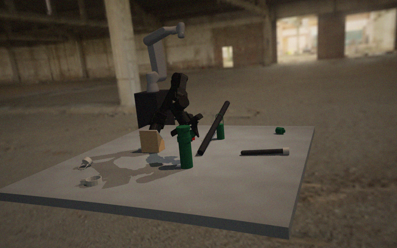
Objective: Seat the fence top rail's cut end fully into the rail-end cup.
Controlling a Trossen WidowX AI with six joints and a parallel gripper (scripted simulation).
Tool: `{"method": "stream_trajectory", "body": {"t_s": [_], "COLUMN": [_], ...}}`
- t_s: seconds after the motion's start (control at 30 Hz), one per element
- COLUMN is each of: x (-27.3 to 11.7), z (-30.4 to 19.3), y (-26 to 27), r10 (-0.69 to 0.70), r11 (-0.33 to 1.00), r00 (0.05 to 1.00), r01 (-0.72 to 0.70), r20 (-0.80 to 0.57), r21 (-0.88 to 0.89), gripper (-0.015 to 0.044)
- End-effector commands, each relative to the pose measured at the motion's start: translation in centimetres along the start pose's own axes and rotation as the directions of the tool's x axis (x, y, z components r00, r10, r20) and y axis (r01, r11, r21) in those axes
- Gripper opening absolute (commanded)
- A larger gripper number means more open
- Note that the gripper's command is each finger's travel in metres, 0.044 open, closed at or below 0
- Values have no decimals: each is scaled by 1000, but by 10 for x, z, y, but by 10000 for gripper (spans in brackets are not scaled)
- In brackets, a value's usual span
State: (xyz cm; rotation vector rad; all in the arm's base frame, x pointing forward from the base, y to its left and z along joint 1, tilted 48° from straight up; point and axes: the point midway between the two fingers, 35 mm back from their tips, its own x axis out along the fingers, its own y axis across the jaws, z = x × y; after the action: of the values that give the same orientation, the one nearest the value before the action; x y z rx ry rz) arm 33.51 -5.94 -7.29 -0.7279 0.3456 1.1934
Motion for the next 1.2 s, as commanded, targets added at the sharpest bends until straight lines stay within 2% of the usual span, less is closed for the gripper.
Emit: {"method": "stream_trajectory", "body": {"t_s": [0.0, 0.17, 0.37, 0.53, 0.63, 0.77, 0.9, 0.97, 1.17], "x": [-3, -15, -32, -32, -46, -70, -94, -104, -120], "z": [3, 17, 37, 37, 53, 83, 116, 131, 155], "y": [-2, -10, -19, -20, -29, -40, -47, -49, -50], "r10": [0, 0, 1, -3, -1, 1, 3, 4, 5], "r11": [1000, 1000, 1000, 1000, 970, 796, 493, 333, 67], "r00": [1000, 1000, 1000, 1000, 1000, 1000, 1000, 999, 999], "r01": [0, 0, -1, 3, 0, -12, -29, -36, -46], "r20": [0, 0, 0, -1, 6, 19, 31, 37, 46], "r21": [2, 3, 6, 14, 244, 606, 870, 942, 997], "gripper": [315, 440, 440, 440, 440, 440, 440, 440, 440]}}
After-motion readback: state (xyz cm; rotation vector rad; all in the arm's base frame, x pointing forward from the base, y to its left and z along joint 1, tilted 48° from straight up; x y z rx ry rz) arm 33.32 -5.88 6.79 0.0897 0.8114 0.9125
